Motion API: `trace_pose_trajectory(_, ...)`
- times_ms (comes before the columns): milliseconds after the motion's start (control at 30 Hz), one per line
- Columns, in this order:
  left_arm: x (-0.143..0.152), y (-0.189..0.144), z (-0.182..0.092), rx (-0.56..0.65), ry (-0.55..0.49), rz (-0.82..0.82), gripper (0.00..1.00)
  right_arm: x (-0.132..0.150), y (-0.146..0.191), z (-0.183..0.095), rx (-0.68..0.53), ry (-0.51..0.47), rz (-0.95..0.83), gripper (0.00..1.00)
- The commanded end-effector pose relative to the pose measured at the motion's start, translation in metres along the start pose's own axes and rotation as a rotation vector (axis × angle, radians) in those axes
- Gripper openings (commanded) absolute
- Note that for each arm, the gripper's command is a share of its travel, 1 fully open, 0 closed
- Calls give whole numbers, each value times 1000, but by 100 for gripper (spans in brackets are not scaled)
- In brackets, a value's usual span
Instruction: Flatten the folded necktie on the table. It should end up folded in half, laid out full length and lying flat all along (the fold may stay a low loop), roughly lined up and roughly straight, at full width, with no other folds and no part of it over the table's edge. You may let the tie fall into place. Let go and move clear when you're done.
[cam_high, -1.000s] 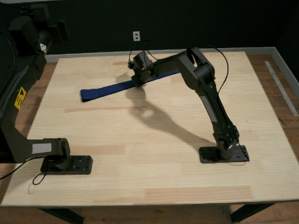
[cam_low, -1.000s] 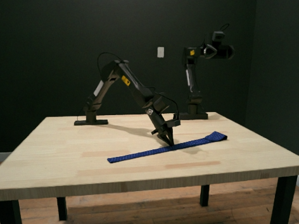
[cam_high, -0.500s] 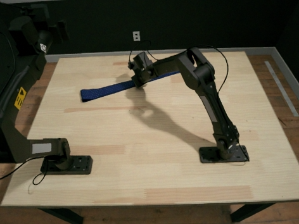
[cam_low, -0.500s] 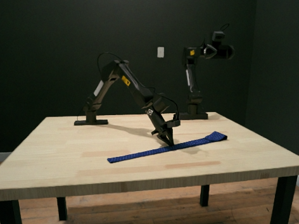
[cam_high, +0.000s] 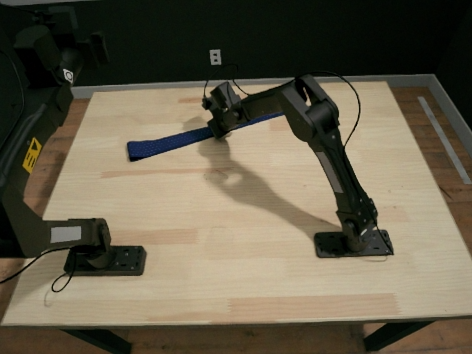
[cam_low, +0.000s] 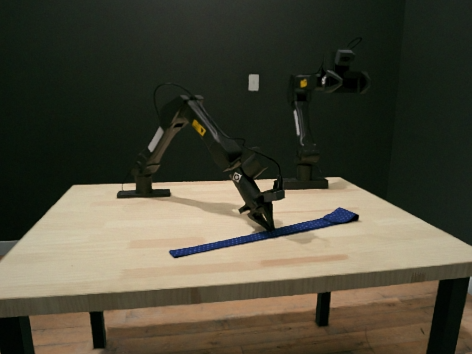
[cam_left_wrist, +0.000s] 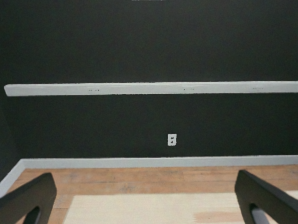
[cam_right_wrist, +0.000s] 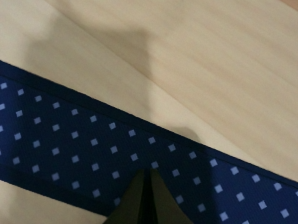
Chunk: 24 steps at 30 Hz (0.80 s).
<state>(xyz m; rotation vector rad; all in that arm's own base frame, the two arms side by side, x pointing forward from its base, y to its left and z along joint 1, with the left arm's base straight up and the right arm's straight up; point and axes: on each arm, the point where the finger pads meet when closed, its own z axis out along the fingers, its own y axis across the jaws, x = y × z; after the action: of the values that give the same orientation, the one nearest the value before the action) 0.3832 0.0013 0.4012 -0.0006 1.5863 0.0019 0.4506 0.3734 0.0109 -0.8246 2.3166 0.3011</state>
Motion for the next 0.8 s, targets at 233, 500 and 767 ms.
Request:
trace_pose_trajectory(233,14,-1,-2,7,28,58,93,4,0,2,-5,8,-2,4)
trace_pose_trajectory(500,31,-3,-4,15,63,133,89,4,0,2,-5,8,-2,4)
trace_pose_trajectory(767,63,-6,-8,31,126,267,84,4,0,2,-5,8,-2,4)
